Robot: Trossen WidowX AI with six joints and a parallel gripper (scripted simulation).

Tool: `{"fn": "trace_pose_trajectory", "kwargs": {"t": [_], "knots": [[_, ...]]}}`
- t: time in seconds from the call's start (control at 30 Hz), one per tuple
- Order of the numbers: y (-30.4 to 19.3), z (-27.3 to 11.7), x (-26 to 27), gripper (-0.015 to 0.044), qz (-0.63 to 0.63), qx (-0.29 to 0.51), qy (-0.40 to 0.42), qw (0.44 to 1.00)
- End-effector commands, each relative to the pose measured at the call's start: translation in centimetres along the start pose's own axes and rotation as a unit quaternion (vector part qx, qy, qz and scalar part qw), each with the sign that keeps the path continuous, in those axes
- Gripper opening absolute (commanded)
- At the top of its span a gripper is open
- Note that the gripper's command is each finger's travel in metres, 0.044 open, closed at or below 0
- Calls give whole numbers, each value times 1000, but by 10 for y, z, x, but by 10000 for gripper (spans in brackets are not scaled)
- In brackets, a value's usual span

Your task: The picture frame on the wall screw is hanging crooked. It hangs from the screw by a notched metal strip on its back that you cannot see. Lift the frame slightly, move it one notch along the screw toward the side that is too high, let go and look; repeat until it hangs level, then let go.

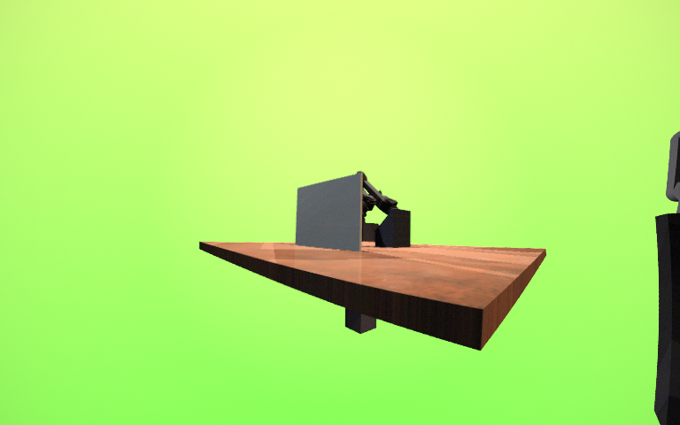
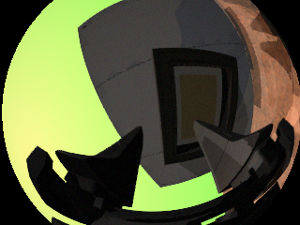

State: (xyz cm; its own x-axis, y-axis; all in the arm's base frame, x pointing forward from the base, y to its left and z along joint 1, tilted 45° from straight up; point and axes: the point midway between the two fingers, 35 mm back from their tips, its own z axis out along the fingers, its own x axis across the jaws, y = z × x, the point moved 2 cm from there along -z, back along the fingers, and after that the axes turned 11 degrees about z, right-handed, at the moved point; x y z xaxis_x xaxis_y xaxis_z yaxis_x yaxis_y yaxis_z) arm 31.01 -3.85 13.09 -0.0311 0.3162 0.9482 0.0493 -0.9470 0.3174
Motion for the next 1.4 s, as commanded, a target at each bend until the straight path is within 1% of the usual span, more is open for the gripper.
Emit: {"fn": "trace_pose_trajectory", "kwargs": {"t": [0.0,0.77,1.37], "knots": [[0,3,-2,260,-1,1,-2,1000],[0,39,-1,260,-1,1,-1,1000],[0,40,-1,260,-1,1,-1,1000]]}}
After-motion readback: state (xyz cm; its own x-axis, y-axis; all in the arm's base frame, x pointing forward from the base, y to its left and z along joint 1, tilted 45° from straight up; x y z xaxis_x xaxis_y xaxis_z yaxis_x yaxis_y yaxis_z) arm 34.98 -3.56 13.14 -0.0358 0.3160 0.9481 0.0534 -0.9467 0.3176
